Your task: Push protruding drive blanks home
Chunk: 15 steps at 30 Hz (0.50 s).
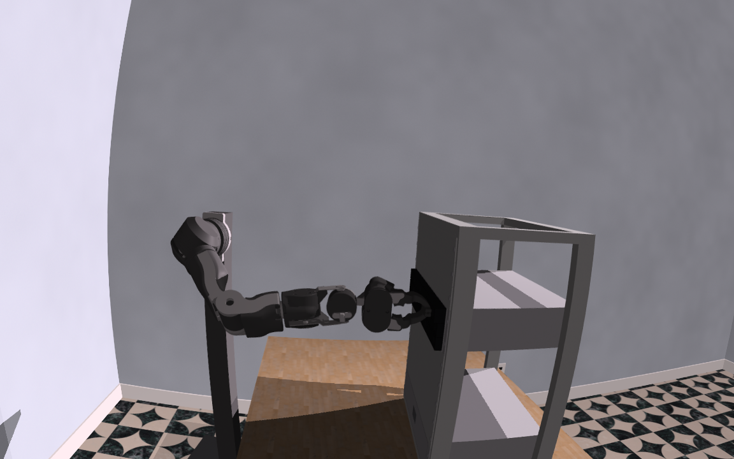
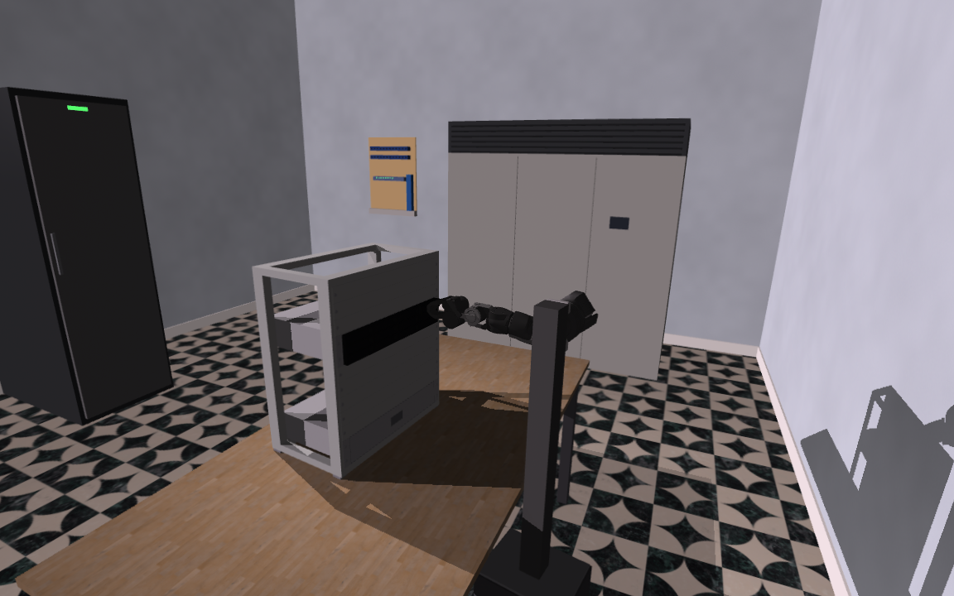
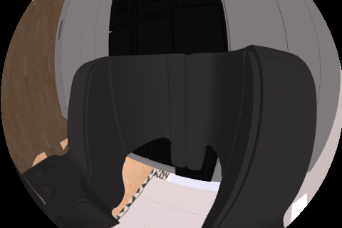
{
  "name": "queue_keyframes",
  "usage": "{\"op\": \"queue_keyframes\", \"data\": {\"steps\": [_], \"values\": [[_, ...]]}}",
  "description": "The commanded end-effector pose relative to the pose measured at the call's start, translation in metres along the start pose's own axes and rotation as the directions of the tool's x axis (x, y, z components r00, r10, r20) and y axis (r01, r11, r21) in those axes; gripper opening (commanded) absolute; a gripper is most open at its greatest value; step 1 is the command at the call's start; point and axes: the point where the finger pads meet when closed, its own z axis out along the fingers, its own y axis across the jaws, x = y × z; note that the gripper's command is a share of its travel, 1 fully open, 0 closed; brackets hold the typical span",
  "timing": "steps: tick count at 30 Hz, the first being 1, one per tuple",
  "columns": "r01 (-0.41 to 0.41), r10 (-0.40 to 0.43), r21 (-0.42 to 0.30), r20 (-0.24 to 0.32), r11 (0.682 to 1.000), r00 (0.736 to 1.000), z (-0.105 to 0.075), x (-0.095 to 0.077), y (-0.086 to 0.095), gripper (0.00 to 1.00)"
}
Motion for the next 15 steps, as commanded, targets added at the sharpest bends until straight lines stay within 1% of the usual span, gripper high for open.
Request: {"op": "queue_keyframes", "data": {"steps": [1, 15], "values": [[0.003, -0.003, -0.008, -0.005, 1.000, 1.000, 0.0012, 0.0013, 0.0025, 0.00], [0.003, -0.003, -0.008, -0.005, 1.000, 1.000, 0.0026, 0.0015, 0.0027, 0.00]]}}
